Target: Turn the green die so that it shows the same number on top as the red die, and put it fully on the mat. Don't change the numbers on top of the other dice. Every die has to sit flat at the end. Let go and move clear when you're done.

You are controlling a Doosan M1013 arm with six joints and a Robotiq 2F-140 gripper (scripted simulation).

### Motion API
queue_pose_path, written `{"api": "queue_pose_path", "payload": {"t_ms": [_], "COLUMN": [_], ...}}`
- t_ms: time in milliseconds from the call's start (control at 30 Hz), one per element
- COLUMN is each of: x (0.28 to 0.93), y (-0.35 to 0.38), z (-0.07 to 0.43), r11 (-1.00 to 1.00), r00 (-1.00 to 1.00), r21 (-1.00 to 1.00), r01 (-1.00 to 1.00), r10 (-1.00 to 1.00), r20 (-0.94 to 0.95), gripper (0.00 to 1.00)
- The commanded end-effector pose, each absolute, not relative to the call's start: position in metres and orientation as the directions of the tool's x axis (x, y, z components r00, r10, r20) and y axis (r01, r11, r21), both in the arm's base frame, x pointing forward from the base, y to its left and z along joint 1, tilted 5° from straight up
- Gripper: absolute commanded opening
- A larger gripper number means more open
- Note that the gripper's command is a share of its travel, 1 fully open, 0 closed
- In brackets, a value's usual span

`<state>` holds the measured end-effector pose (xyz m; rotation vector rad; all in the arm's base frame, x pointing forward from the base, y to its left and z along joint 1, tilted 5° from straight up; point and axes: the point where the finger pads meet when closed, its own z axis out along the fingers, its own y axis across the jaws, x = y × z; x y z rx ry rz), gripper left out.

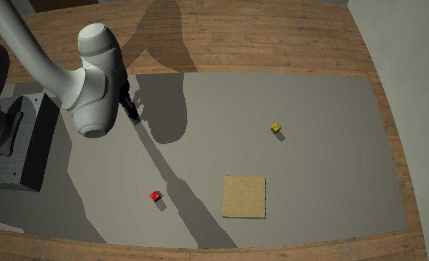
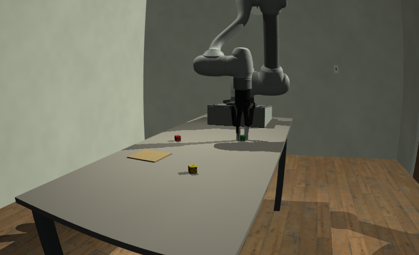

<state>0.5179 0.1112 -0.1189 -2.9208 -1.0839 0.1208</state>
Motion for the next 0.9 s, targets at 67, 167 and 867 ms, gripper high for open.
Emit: {"api": "queue_pose_path", "payload": {"t_ms": [67,167,867], "x": [0.5179,0.5179,0.5179], "y": [0.1112,0.1112,0.1112], "z": [-0.1188,-0.1188,-0.1188], "r11": [-0.758,-0.758,-0.758], "r00": [0.755,0.755,0.755], "r21": [-0.049,-0.049,-0.049], "r01": [0.65,0.65,0.65], "r10": [0.652,0.652,0.652], "r20": [-0.064,-0.064,-0.064], "gripper": [0.21,0.21,0.21]}}
